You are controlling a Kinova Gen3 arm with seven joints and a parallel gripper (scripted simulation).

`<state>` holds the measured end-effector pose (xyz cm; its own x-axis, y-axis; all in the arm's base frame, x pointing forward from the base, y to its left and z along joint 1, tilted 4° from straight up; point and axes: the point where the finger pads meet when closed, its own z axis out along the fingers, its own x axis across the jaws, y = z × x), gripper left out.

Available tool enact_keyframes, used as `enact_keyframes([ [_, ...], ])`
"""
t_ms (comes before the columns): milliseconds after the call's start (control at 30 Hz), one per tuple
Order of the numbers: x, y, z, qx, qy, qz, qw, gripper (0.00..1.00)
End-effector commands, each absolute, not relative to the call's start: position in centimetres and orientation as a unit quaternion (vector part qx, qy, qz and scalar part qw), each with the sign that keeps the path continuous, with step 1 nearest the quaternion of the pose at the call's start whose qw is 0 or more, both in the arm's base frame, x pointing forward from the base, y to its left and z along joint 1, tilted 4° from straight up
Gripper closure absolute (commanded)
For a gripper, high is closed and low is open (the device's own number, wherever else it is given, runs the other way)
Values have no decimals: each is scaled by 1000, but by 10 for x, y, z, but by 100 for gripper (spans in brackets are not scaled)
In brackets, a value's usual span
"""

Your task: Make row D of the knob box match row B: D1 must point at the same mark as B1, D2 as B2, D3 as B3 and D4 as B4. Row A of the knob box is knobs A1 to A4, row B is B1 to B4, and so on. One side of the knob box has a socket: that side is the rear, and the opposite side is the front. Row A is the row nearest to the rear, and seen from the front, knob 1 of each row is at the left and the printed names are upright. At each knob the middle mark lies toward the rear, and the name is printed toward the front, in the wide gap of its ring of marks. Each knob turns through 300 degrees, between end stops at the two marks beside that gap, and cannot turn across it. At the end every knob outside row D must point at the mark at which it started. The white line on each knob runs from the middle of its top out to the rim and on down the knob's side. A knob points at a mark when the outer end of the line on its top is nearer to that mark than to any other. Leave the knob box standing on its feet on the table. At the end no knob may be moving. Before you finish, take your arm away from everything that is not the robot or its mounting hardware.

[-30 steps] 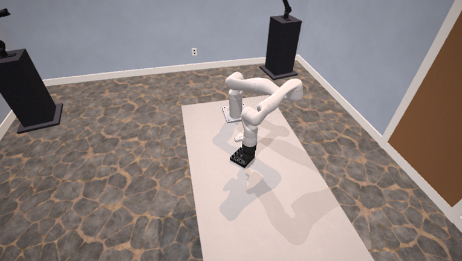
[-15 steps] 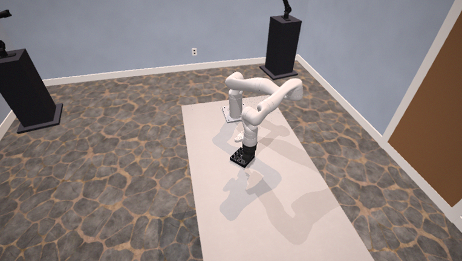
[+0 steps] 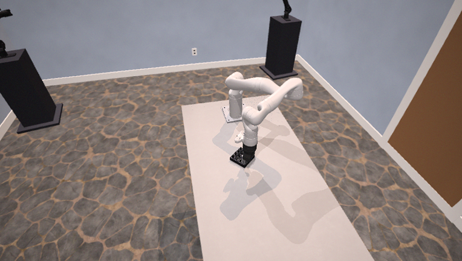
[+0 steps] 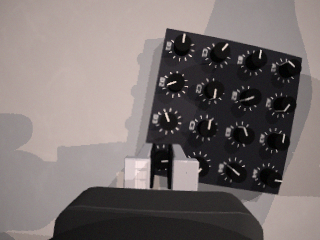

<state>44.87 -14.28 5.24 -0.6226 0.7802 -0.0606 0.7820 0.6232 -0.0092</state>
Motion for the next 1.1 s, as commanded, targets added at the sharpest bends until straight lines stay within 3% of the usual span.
enact_keyframes([
  [0,449,-143,53,423,905,-17,26,70],
  [1067,449,-143,53,222,974,-22,22,70],
])
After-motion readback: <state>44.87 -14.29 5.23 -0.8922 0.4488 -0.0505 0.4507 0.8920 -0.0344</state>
